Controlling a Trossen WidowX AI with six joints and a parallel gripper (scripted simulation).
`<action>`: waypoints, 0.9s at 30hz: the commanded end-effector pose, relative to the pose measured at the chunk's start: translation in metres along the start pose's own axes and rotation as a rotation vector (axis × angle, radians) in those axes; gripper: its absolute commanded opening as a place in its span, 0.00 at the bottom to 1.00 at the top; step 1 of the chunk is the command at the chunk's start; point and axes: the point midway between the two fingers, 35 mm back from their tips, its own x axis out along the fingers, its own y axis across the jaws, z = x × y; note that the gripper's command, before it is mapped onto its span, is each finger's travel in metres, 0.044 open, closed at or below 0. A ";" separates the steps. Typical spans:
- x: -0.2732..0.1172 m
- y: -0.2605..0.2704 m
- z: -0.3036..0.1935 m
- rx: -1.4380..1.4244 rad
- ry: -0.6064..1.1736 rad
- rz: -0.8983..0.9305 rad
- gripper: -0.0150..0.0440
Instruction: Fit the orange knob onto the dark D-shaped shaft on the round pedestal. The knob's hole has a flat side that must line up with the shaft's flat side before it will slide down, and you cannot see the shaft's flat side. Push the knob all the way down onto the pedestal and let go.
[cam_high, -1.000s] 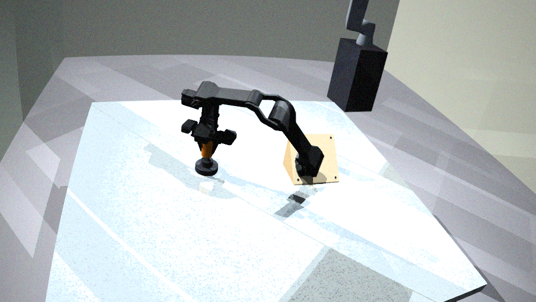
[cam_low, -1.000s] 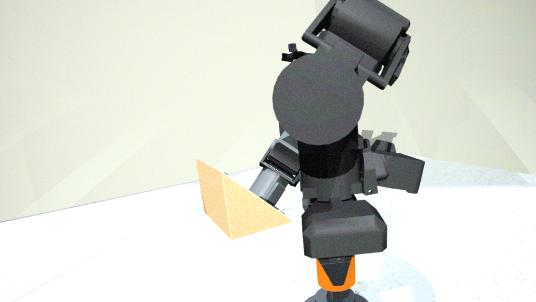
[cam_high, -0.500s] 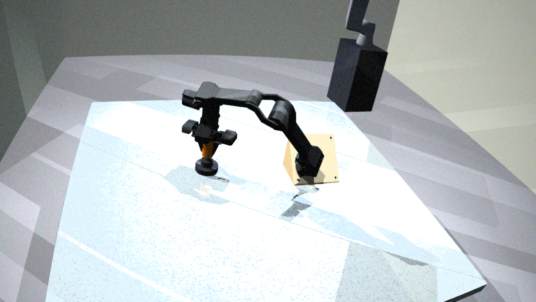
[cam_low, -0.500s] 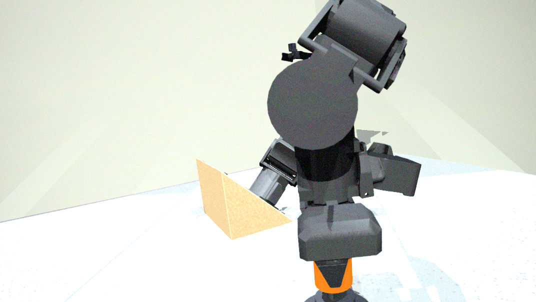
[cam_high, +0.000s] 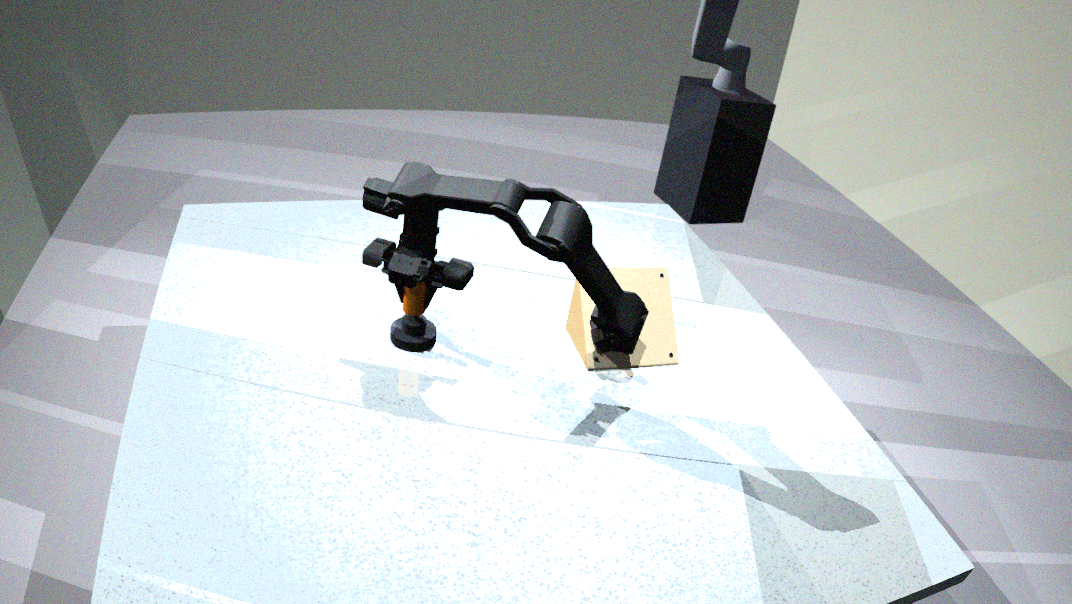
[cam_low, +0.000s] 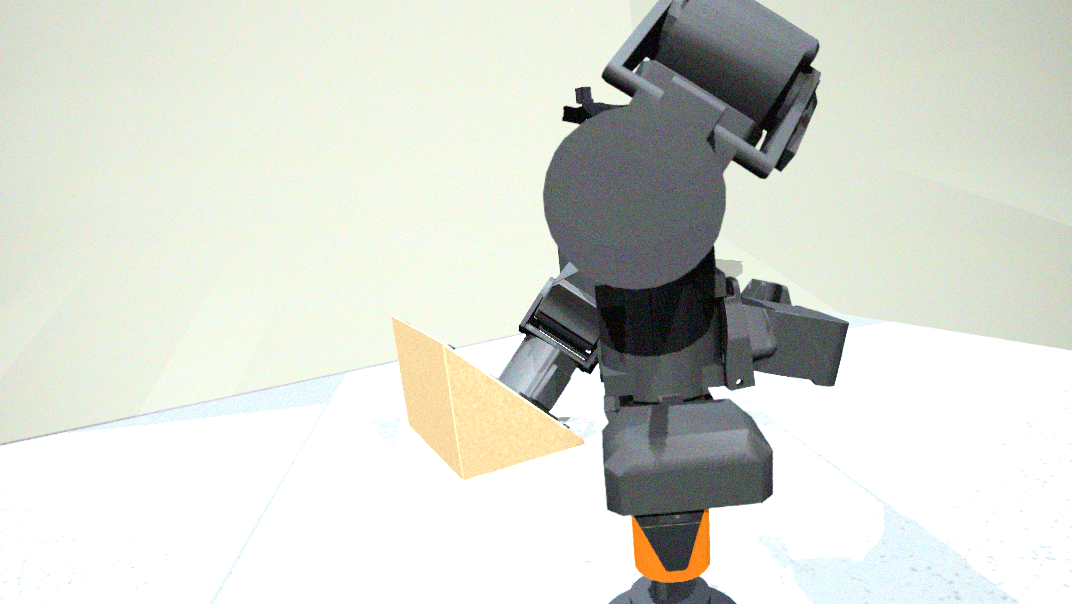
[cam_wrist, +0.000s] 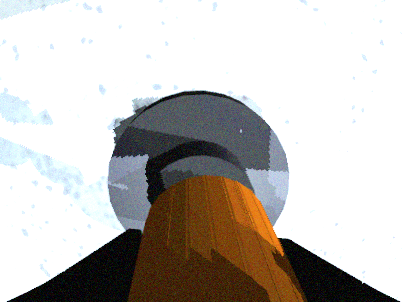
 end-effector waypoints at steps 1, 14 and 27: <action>0.000 -0.002 0.000 -0.003 0.000 -0.003 0.25; 0.002 0.001 -0.002 -0.003 0.000 -0.003 0.25; 0.002 0.001 -0.001 -0.003 0.000 -0.002 0.25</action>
